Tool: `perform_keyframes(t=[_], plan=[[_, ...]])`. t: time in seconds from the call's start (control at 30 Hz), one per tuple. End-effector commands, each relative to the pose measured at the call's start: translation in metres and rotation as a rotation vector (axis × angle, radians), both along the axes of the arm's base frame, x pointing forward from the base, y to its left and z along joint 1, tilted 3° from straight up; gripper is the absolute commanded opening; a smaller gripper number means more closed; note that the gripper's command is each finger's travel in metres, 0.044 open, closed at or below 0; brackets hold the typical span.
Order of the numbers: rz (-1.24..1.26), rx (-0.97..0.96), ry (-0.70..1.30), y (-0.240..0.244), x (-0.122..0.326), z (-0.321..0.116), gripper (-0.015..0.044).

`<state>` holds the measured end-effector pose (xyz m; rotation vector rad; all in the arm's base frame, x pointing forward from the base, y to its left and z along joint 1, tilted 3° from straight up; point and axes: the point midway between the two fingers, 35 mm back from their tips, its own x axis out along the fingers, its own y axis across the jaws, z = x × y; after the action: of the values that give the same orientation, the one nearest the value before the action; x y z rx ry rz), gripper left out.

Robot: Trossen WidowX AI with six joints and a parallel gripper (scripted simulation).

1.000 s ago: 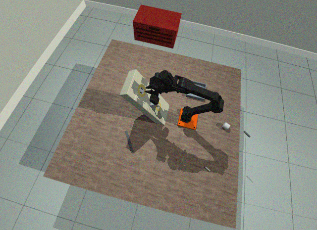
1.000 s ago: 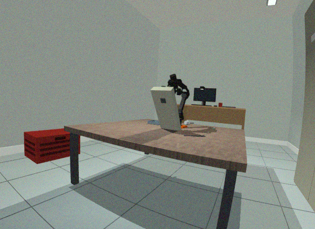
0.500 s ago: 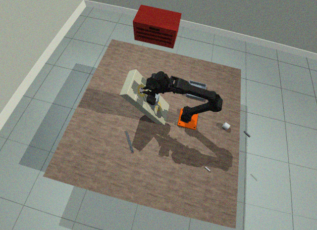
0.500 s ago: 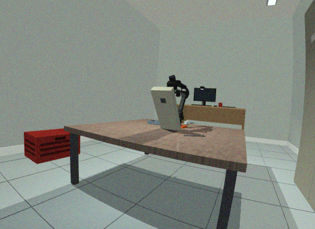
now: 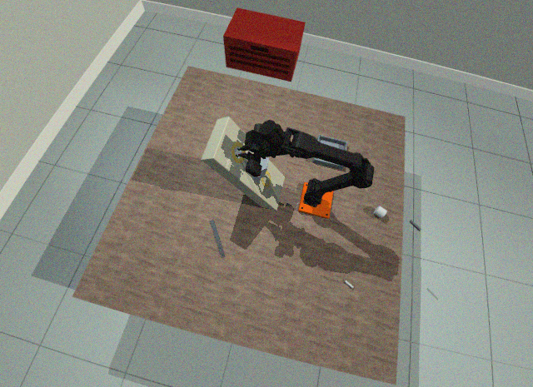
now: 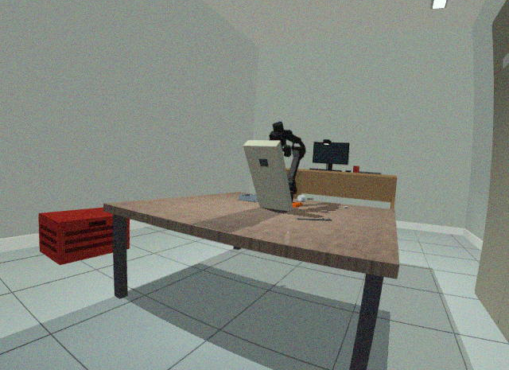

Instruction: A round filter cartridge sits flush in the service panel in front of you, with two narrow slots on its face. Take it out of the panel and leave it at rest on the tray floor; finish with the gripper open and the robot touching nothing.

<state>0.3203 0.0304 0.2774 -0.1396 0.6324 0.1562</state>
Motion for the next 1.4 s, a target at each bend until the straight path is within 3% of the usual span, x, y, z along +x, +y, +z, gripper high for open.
perform_keyframes(t=[0.0, 1.37], plan=[[-0.003, 0.000, -0.002, 0.000, 0.000, 0.001, 0.0102], [-0.003, 0.000, -0.003, 0.001, 0.013, -0.009, 0.0102]])
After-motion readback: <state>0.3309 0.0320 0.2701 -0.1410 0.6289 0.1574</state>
